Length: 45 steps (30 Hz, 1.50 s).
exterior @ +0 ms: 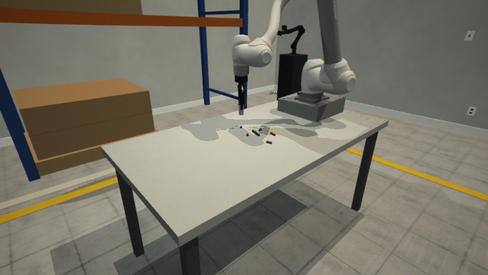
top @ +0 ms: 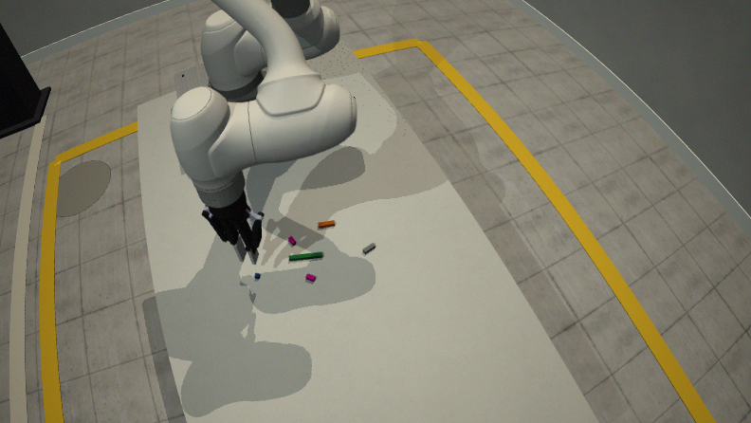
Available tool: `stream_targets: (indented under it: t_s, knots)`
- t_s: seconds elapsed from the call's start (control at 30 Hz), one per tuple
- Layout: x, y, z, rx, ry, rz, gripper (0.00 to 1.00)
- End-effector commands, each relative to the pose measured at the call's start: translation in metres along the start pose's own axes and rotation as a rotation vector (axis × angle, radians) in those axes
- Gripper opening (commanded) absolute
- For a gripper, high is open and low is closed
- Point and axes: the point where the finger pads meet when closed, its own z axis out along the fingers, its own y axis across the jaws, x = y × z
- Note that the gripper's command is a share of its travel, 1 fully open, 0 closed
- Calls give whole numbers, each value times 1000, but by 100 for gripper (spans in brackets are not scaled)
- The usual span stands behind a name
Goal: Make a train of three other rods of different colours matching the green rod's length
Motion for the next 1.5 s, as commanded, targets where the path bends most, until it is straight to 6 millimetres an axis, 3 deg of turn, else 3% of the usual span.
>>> stream_targets:
  t_s: [0.0,0.07,0.1,0.87,1.0,1.07,1.13,1.47]
  knots:
    - [0,0,-2,0,0,0,15]
    - [0,0,-2,0,0,0,15]
    - [0,0,-2,0,0,0,100]
    - [1,3,-2,0,0,-30,100]
    - [6,21,0,0,0,-197,100]
    - [6,21,0,0,0,-197,100]
    - [10,37,1,0,1,-347,100]
    - [27,81,5,-1,1,-771,100]
